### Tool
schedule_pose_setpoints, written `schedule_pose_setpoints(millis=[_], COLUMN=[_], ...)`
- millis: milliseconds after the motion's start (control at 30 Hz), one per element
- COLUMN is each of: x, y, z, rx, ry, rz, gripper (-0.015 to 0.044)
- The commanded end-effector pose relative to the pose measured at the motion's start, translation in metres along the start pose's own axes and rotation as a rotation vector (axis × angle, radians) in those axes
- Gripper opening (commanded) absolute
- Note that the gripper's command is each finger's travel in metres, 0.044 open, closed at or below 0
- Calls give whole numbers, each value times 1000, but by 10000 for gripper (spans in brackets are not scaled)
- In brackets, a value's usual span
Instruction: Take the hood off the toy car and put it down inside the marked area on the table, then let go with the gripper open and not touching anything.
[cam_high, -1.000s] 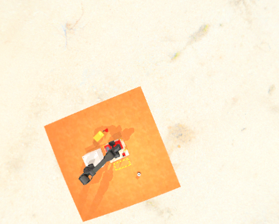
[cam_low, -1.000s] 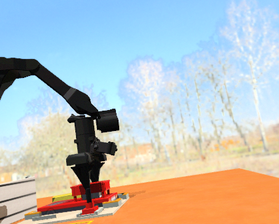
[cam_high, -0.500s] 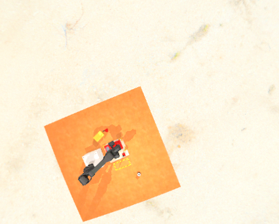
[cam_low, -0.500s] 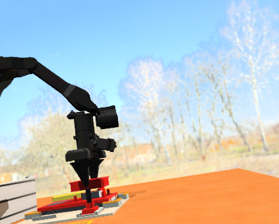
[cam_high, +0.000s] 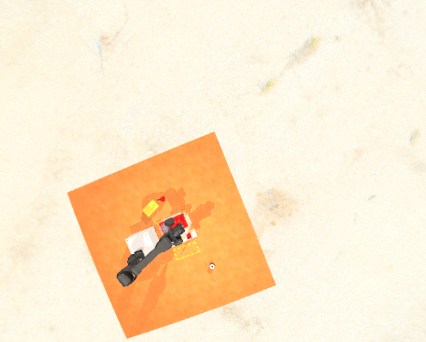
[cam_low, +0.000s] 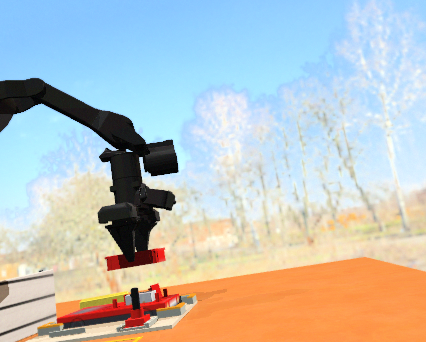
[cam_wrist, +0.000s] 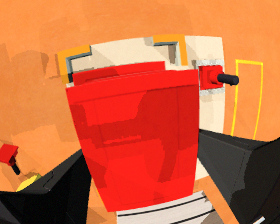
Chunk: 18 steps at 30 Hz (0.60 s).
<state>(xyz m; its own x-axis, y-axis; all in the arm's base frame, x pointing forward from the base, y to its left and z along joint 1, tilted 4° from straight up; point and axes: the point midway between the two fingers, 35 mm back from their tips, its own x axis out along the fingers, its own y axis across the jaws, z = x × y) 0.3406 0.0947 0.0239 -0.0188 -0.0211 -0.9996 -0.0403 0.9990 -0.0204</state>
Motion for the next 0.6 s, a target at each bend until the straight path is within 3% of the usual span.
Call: schedule_pose_setpoints(millis=[0,567], x=[1,-4], y=[-19,-103], z=[1,0], rx=[5,7], ry=[5,3], rz=[-3,-11], gripper=[0,0])
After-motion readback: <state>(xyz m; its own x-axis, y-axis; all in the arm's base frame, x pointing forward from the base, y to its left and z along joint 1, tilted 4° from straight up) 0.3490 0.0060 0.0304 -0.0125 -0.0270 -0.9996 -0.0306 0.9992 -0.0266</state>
